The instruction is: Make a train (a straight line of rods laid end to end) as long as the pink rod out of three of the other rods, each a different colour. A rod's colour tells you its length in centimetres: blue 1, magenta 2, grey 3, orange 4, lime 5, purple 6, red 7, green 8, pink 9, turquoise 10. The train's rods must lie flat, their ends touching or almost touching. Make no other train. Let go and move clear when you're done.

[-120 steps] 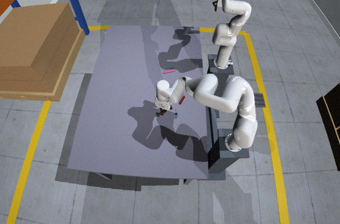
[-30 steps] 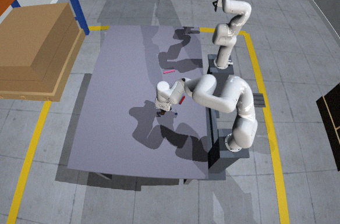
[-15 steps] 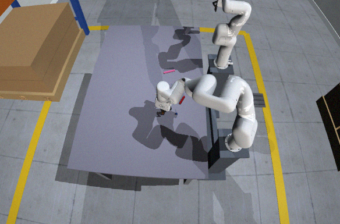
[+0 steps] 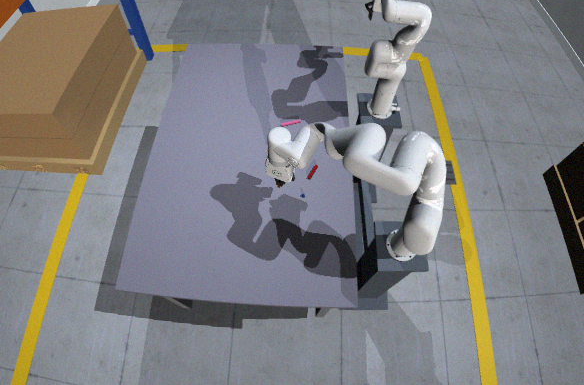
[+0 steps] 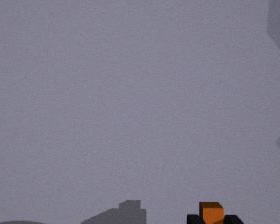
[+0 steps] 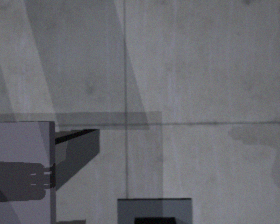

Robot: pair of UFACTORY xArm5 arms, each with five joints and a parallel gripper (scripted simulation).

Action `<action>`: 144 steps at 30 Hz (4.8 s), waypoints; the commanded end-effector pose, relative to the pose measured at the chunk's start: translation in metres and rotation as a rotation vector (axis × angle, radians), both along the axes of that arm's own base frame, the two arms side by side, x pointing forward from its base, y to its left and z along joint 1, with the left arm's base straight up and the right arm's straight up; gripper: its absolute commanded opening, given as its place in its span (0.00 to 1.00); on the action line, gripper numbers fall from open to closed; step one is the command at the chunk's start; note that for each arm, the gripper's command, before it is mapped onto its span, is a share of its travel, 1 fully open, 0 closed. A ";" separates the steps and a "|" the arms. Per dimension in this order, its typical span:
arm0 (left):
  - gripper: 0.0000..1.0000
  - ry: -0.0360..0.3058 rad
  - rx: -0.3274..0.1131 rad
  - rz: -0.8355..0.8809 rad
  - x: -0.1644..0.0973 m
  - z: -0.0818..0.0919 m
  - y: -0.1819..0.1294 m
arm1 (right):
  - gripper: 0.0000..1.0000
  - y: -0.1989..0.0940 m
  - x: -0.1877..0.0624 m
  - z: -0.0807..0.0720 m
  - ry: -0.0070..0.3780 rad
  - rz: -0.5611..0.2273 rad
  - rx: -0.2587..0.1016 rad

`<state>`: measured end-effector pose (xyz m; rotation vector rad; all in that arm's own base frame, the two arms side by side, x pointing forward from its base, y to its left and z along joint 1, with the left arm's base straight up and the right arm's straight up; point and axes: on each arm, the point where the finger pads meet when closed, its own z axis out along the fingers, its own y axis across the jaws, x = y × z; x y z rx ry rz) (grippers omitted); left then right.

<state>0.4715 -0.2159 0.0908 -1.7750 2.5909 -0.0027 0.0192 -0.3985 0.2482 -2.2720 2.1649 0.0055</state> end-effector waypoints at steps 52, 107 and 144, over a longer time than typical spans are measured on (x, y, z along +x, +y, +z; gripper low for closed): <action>0.06 -0.002 -0.004 0.303 -0.050 0.034 -0.129 | 1.00 -0.001 0.000 0.002 0.000 0.000 -0.005; 0.06 -0.002 -0.003 0.303 -0.048 -0.052 -0.131 | 1.00 -0.001 0.000 0.002 0.000 0.000 -0.005; 0.06 -0.002 -0.003 0.303 -0.048 -0.062 -0.131 | 1.00 -0.001 0.000 0.002 0.000 0.000 -0.005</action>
